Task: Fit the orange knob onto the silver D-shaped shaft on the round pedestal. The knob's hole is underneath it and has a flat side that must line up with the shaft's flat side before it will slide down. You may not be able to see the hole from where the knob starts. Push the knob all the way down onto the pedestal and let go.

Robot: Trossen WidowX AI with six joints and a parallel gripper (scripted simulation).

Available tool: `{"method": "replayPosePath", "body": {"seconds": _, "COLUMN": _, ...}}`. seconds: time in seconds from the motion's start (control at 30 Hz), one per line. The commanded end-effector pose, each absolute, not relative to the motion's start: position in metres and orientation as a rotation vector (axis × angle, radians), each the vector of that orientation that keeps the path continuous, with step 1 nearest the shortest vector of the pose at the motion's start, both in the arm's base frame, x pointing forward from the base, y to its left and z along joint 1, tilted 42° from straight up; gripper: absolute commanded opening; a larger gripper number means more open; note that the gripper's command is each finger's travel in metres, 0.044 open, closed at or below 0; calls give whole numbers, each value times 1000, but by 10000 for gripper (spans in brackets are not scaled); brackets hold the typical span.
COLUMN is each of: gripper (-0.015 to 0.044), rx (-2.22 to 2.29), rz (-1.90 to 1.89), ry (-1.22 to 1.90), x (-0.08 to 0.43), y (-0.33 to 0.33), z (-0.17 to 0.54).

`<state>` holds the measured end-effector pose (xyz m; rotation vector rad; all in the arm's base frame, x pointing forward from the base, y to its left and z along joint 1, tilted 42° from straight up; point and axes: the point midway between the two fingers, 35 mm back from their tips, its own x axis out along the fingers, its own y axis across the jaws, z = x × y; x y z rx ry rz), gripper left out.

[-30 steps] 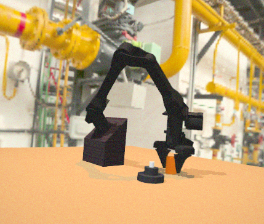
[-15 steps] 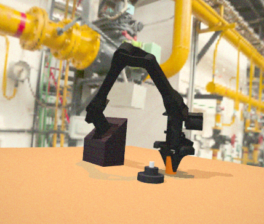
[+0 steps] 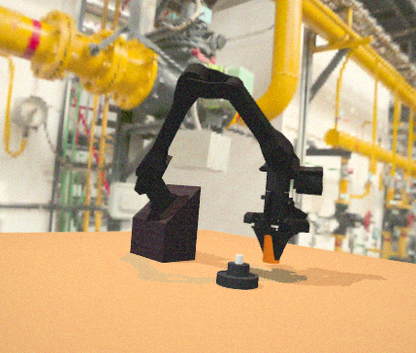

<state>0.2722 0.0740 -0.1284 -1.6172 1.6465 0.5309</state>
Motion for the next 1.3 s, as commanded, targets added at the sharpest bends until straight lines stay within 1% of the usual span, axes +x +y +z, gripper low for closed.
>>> {"method": "replayPosePath", "body": {"seconds": 0.0, "gripper": 0, "rx": -1608, "rz": 531, "ry": 1632, "x": 275, "y": 86, "z": -118}}
{"method": "replayPosePath", "body": {"seconds": 1.0, "gripper": 0, "rx": -1608, "rz": 530, "ry": 1634, "x": 266, "y": 149, "z": -48}}
{"method": "replayPosePath", "body": {"seconds": 1.27, "gripper": 0, "rx": -1608, "rz": 530, "ry": 1634, "x": 264, "y": 151, "z": -43}}
